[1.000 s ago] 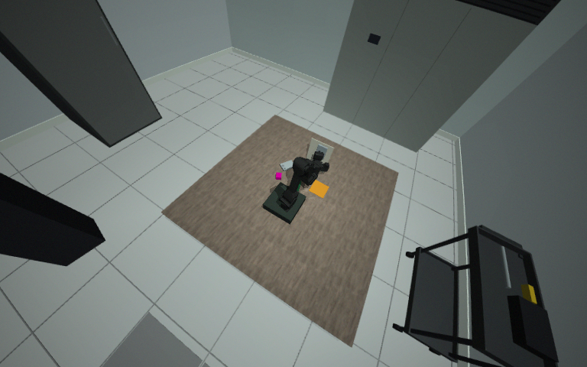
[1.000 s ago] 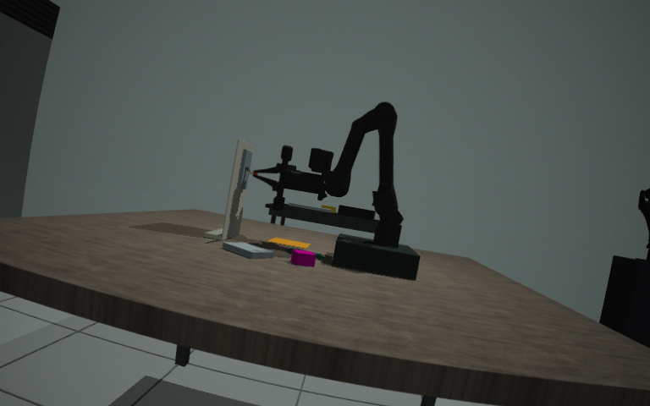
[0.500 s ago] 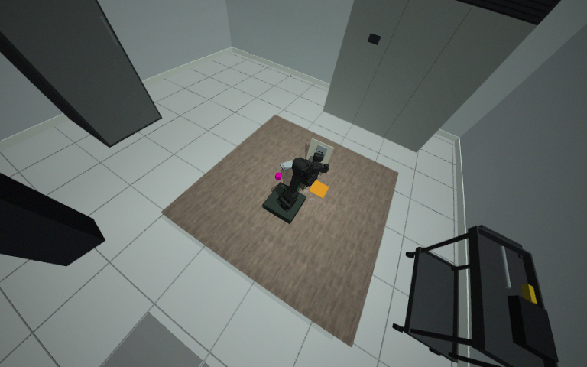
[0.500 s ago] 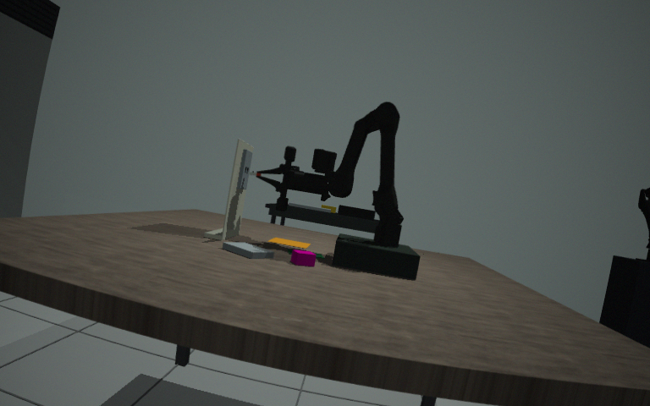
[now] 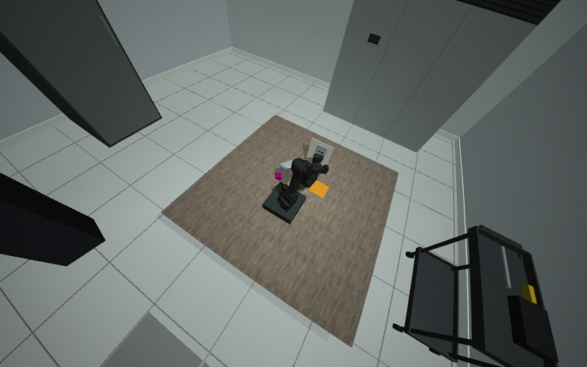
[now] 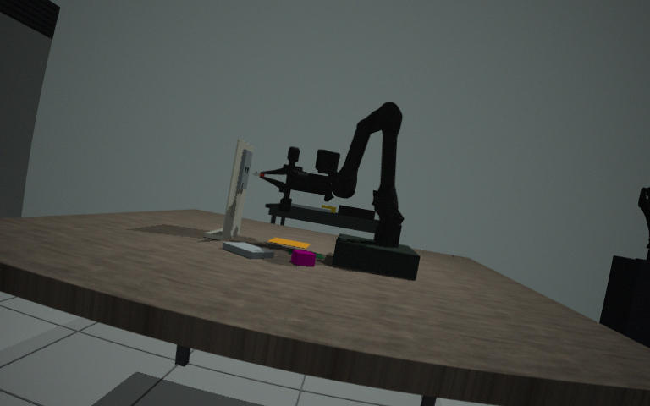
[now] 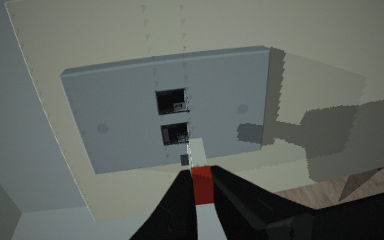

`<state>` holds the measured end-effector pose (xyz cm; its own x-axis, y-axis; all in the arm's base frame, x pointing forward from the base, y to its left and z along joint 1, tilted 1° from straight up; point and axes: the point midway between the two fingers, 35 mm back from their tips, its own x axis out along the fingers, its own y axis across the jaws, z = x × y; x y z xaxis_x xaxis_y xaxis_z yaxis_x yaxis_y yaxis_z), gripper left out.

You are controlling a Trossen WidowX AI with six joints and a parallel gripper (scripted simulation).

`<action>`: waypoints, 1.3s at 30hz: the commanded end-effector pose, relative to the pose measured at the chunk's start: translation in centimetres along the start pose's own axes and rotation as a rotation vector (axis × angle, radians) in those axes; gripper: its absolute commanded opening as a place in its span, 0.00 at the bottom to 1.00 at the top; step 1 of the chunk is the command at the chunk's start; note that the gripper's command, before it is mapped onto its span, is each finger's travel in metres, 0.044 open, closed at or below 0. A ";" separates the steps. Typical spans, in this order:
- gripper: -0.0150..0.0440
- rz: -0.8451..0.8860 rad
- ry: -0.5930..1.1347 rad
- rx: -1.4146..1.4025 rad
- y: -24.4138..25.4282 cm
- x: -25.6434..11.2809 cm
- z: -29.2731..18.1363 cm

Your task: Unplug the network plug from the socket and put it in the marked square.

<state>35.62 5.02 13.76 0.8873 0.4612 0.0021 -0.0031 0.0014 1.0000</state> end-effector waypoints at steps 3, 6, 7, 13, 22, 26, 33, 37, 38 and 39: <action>0.25 0.009 0.005 -0.003 0.3 -0.5 -0.2; 0.25 0.008 0.005 -0.003 0.3 -0.7 -0.2; 0.25 0.008 0.005 -0.003 0.3 -0.7 -0.2; 0.25 0.008 0.005 -0.003 0.3 -1.2 -0.2; 0.25 0.007 0.005 -0.003 0.3 -1.8 -0.2; 0.25 0.007 0.005 -0.003 0.3 -2.0 -0.2; 0.25 0.007 0.005 -0.003 0.2 -2.5 -0.3; 0.25 0.006 0.005 -0.003 0.2 -2.8 -0.3; 0.25 0.006 0.005 -0.003 0.2 -2.9 -0.3; 0.25 0.006 0.005 -0.003 0.2 -3.0 -0.3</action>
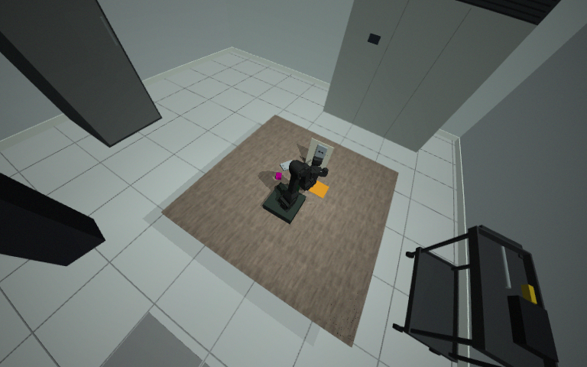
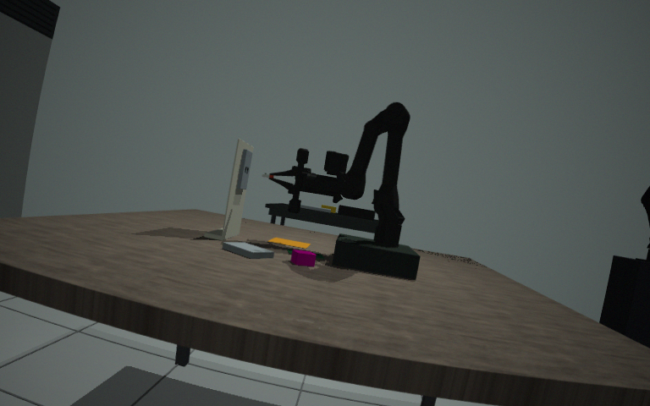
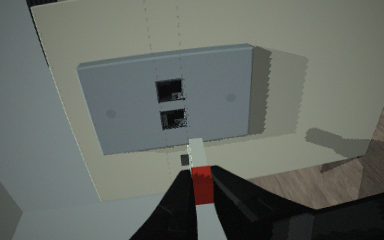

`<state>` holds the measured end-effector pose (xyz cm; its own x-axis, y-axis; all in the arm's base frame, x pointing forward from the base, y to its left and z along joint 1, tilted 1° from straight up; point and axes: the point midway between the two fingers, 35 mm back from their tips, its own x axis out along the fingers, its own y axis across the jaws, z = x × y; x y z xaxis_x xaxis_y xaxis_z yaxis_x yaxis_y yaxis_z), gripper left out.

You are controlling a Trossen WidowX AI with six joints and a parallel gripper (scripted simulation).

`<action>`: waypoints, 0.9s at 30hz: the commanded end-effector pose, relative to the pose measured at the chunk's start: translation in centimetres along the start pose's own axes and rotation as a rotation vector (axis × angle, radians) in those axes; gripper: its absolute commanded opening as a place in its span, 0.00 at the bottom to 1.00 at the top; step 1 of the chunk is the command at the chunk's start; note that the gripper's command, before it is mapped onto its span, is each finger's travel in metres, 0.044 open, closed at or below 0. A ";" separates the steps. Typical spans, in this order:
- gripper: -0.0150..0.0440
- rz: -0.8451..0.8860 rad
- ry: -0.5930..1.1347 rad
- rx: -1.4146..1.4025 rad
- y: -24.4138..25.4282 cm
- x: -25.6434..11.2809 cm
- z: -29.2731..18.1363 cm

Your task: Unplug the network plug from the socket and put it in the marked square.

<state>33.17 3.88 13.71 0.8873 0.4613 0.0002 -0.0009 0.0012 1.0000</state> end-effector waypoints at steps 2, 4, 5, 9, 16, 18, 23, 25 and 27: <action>0.25 0.000 0.000 0.000 0.0 -0.1 0.0; 0.25 0.000 0.000 0.000 0.2 -0.1 0.0; 0.25 0.000 0.000 0.000 0.4 -0.1 0.0; 0.25 0.001 0.001 -0.001 1.0 -0.2 -0.1; 0.25 0.003 0.002 -0.001 2.1 -0.4 -0.3; 0.25 0.003 0.002 -0.002 2.4 -0.5 -0.3; 0.25 0.004 0.003 -0.002 3.2 -0.7 -0.5; 0.25 0.005 0.003 -0.002 3.5 -0.8 -0.6; 0.25 0.005 0.003 -0.003 3.8 -0.9 -0.7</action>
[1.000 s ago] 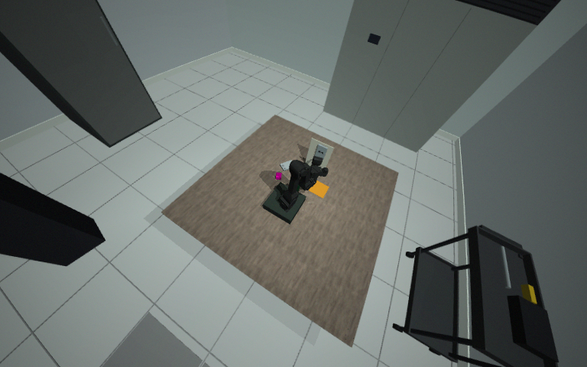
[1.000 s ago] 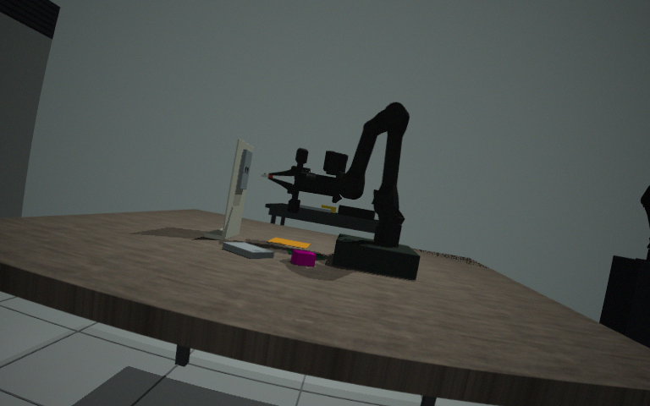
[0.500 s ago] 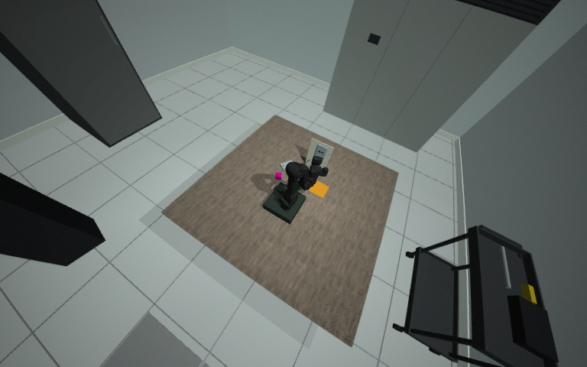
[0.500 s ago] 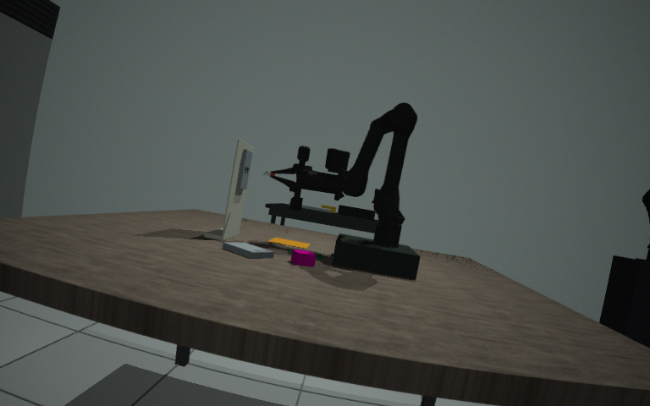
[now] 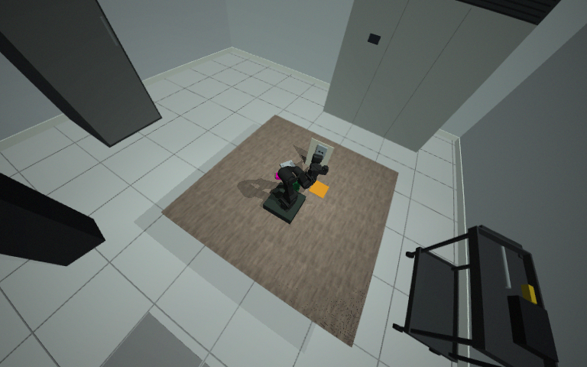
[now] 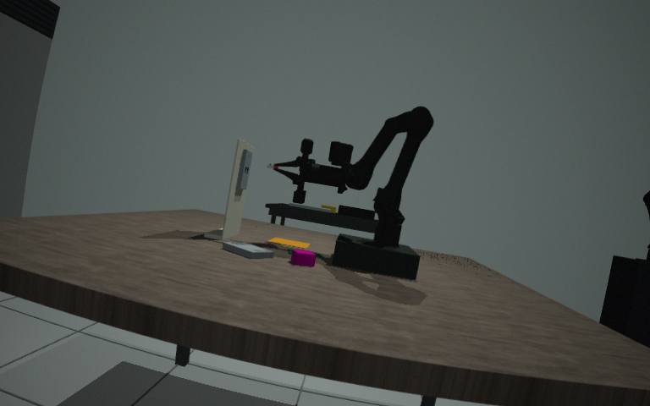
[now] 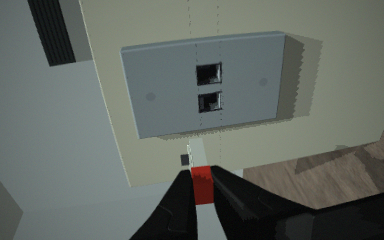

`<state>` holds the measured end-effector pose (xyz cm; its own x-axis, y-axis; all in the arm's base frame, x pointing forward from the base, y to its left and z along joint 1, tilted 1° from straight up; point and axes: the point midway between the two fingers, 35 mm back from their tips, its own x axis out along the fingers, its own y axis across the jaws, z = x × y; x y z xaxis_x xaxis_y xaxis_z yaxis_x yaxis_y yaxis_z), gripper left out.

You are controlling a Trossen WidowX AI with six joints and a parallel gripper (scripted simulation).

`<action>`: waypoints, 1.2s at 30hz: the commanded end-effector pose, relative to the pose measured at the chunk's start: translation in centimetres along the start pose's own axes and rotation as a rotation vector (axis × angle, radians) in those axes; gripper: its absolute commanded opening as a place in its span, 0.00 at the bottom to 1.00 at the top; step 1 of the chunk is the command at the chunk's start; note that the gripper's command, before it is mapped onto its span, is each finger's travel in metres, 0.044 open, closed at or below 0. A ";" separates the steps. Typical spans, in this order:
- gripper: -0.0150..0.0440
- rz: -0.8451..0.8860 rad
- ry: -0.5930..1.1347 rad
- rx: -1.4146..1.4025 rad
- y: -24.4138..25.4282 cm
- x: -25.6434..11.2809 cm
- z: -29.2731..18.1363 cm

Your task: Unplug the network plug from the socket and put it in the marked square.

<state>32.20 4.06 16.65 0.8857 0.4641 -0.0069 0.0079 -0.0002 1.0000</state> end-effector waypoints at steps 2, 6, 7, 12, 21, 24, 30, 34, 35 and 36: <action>0.25 0.012 0.000 -0.008 1.1 -0.2 -0.2; 0.25 0.013 0.001 -0.008 1.7 -0.4 -0.4; 0.25 0.013 0.001 -0.009 1.8 -0.5 -0.4; 0.25 0.014 0.001 -0.009 2.5 -0.8 -0.7; 0.25 0.013 0.000 -0.008 3.4 -1.3 -1.0; 0.25 -0.024 -0.033 0.015 2.7 -1.2 -0.3; 0.25 -0.147 -0.139 0.080 0.3 -0.9 1.8; 0.25 -0.231 -0.197 0.137 -1.3 -1.0 2.8; 0.25 -0.253 -0.211 0.151 -1.8 -1.0 3.1; 0.25 -0.274 -0.226 0.165 -2.2 -1.1 3.3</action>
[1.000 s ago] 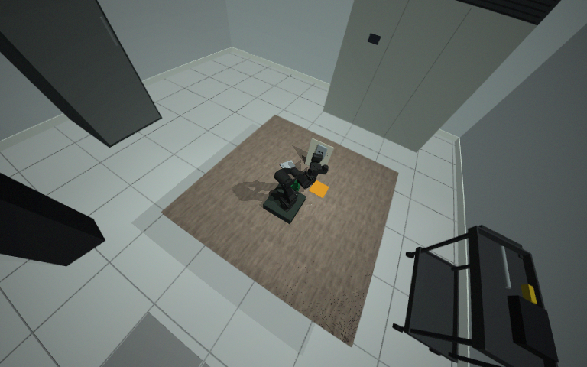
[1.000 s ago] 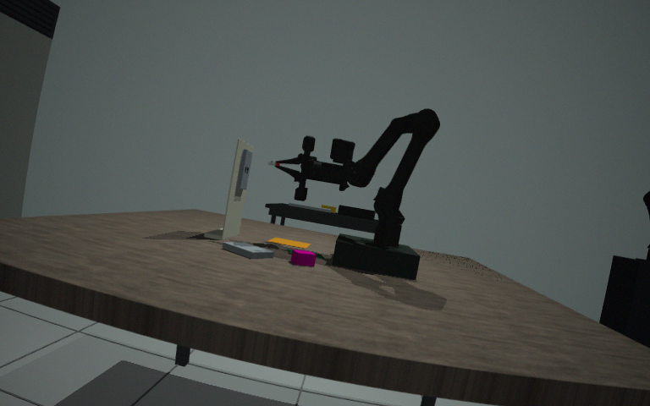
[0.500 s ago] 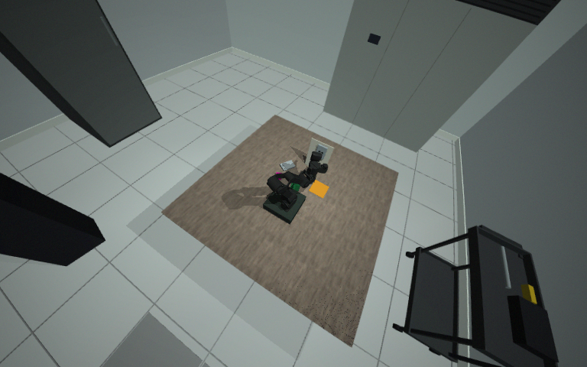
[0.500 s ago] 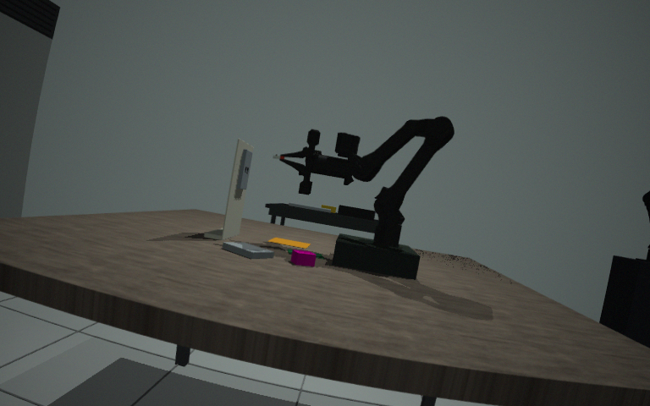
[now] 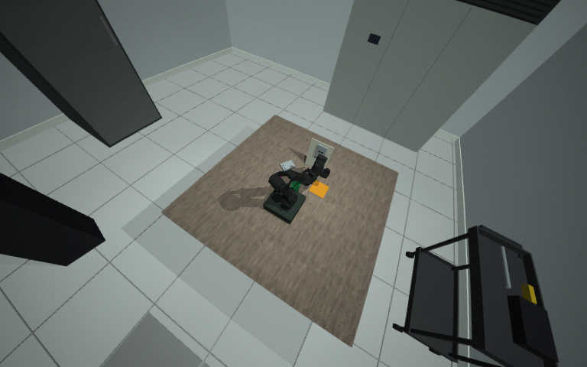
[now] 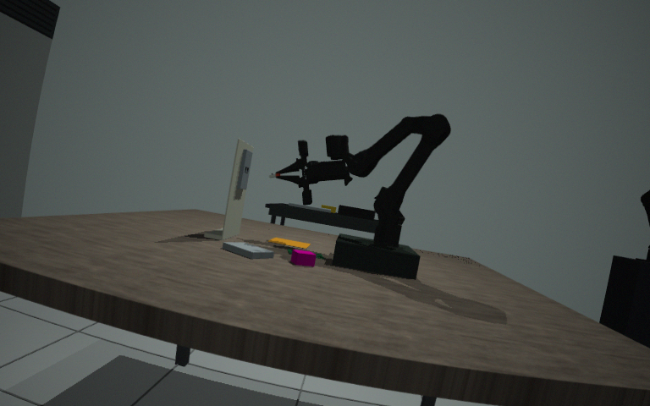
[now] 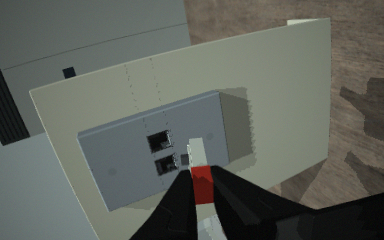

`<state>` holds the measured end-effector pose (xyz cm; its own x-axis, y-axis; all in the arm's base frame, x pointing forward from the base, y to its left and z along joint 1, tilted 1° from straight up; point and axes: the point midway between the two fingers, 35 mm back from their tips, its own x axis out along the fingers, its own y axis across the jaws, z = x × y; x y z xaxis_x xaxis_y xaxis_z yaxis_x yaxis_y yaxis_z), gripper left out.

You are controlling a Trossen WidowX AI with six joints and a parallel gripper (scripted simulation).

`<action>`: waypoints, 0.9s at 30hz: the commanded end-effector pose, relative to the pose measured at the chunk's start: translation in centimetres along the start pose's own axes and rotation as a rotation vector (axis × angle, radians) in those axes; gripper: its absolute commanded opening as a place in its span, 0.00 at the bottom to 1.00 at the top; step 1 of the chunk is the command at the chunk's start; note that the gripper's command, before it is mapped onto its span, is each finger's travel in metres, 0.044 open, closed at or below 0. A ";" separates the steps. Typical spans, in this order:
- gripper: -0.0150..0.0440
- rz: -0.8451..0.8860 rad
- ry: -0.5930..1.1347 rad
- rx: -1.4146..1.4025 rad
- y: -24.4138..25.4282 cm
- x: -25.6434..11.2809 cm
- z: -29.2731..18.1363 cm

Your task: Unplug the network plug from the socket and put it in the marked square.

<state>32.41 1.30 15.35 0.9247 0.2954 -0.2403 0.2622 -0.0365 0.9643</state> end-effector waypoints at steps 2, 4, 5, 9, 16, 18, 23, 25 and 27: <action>0.25 -0.094 -0.068 0.058 -1.5 0.4 1.4; 0.25 -0.137 -0.099 0.080 -2.2 0.5 2.0; 0.25 -0.158 -0.117 0.088 -2.6 0.5 2.3; 0.25 -0.247 -0.187 0.118 -4.1 0.4 3.5; 0.25 -0.408 -0.306 0.157 -6.7 -0.2 5.4; 0.25 -0.455 -0.340 0.165 -7.4 -0.6 5.8; 0.25 -0.575 -0.421 0.180 -9.1 -1.6 6.9; 0.25 -0.624 -0.452 0.184 -9.8 -2.1 7.2; 0.25 -0.656 -0.472 0.186 -10.2 -2.4 7.5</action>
<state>29.86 -5.65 5.66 0.6150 -0.0904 -0.7834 0.7671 -0.1613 0.6209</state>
